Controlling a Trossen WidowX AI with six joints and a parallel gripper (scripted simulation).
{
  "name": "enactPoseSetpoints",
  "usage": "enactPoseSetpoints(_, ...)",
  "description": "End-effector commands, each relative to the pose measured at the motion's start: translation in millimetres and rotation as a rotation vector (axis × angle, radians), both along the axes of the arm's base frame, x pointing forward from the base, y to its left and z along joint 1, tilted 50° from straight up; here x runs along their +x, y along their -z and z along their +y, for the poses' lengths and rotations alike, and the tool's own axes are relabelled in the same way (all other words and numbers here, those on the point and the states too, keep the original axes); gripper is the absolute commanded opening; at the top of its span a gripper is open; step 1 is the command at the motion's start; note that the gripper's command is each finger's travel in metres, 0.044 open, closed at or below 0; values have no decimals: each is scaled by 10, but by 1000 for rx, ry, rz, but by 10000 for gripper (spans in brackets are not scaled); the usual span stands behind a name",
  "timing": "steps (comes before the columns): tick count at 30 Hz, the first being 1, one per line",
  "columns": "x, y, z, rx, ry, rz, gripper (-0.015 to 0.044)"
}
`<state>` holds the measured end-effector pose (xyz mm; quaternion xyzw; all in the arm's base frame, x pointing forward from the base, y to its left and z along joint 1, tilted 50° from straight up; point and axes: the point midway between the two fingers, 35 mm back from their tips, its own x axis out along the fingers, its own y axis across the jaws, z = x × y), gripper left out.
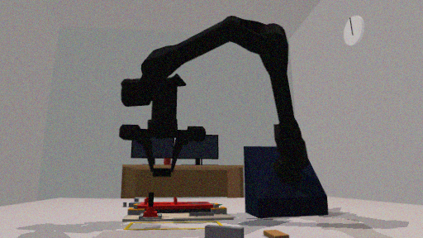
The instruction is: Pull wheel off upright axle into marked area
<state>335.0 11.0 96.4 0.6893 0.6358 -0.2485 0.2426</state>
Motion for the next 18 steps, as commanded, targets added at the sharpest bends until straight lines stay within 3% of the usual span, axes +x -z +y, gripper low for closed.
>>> enactPoseSetpoints(1,-108,-117,104,4,-1,5,0)
enactPoseSetpoints(18,-286,-248,322,6,-3,5,0)
